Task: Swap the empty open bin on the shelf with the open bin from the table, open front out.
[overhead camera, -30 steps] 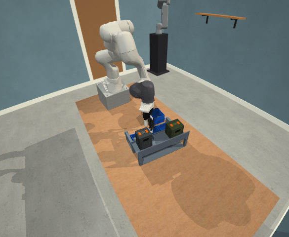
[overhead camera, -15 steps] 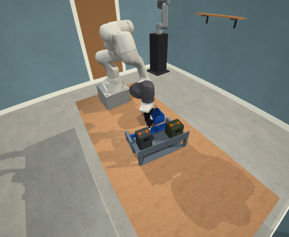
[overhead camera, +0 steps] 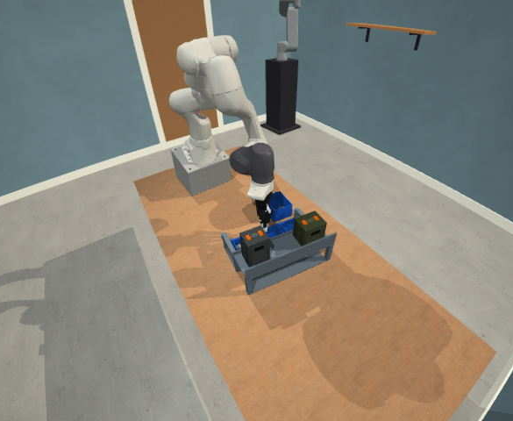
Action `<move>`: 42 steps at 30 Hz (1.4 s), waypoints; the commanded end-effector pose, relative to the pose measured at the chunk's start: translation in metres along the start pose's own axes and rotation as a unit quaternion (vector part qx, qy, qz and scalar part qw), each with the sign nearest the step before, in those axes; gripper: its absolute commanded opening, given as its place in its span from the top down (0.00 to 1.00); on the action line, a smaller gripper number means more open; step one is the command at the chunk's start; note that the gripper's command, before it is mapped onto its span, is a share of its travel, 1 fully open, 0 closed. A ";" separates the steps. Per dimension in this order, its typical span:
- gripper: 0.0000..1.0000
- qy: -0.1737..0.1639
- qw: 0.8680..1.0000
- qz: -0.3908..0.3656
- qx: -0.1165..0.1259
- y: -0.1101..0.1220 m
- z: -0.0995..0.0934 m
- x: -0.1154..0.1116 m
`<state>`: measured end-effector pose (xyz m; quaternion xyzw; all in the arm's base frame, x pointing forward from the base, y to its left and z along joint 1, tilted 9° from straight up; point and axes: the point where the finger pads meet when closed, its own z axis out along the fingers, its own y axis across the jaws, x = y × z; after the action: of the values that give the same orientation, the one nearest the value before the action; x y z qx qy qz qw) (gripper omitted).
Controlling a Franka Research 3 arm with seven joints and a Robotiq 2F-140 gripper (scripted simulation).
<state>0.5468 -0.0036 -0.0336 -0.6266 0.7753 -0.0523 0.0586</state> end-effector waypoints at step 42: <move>1.00 -0.001 1.000 0.001 0.001 -0.001 -0.019 -0.001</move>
<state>0.5472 -0.0020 -0.0174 -0.6248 0.7765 -0.0544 0.0619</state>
